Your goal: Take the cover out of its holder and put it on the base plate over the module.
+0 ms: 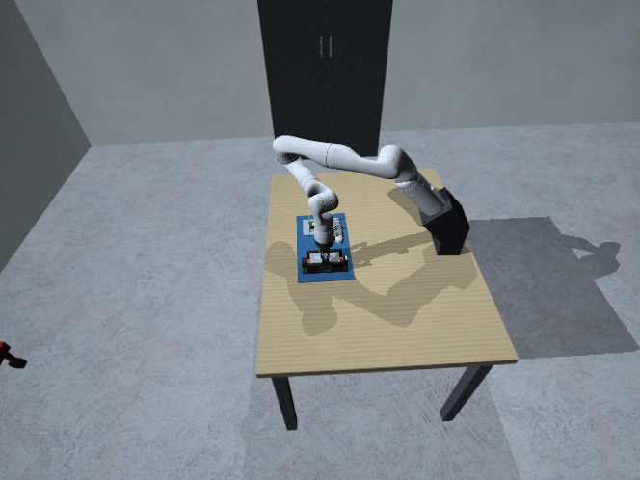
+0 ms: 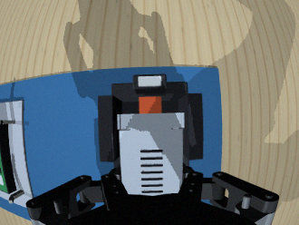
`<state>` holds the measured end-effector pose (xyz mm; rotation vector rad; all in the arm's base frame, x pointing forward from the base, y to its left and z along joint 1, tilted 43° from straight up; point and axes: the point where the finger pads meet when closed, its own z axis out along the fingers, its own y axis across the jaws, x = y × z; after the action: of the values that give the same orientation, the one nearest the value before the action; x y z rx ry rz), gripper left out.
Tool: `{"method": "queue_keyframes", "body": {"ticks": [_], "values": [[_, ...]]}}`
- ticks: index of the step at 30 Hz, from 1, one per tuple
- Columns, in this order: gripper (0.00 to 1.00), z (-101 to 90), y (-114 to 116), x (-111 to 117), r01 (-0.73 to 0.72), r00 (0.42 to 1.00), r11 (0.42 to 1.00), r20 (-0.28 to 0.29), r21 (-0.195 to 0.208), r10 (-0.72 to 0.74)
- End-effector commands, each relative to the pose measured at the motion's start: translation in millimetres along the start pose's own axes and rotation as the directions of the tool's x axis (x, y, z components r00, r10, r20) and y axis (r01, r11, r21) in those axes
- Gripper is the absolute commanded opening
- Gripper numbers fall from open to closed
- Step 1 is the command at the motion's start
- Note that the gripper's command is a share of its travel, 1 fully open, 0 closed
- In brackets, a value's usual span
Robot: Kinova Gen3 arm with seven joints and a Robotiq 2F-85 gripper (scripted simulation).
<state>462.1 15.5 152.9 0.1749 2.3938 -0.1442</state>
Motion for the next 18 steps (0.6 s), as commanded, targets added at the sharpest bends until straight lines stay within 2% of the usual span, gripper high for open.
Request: {"method": "queue_keyframes", "body": {"ticks": [1,6,16,18], "values": [[0.0,-0.3,0,0,0.0,1.0,1.0,0.001,0.0,0.0],[0.0,-0.3,0,0,0.0,1.0,1.0,0.001,0.0,0.0],[0.0,-30.3,0,0,0.0,1.0,1.0,0.001,0.0,0.0],[0.0,-30.3,0,0,0.0,1.0,1.0,0.001,0.0,0.0]]}}
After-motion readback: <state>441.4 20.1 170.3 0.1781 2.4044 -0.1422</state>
